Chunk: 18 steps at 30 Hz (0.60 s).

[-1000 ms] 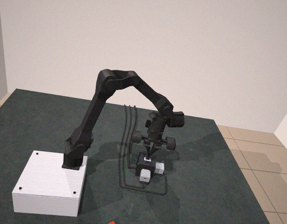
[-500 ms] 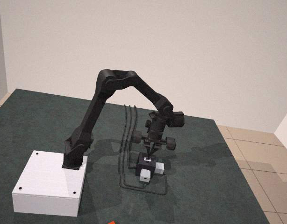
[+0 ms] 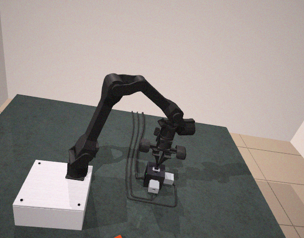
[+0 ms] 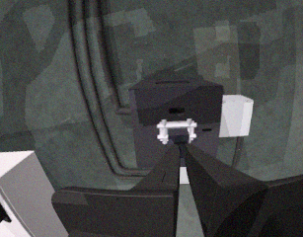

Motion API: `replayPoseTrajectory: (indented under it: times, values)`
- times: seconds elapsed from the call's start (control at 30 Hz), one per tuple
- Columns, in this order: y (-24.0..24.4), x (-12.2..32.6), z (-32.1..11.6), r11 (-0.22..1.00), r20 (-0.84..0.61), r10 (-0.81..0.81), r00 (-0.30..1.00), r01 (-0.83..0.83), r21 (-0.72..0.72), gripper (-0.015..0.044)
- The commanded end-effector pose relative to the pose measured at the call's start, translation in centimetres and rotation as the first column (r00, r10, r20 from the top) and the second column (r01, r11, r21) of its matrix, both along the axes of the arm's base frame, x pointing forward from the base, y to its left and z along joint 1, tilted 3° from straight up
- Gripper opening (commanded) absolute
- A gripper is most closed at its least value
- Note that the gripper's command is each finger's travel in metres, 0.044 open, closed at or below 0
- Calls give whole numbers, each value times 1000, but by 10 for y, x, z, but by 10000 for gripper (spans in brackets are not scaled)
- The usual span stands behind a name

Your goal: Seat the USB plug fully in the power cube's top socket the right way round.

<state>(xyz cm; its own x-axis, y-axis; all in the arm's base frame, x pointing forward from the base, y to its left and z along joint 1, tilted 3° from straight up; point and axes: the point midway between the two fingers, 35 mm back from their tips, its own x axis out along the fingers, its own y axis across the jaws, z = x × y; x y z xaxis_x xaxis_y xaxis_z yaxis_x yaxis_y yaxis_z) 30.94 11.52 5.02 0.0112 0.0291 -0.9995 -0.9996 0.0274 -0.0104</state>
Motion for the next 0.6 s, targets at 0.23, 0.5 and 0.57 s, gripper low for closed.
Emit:
replayPoseTrajectory:
  times: [0.23,0.5,0.57]
  values:
    - [0,0,-2,1000,1,-5,1000,5,-3,0]
    - [0,0,0,1000,0,0,1000,0,0,95]
    - [0,0,0,1000,0,0,1000,0,0,95]
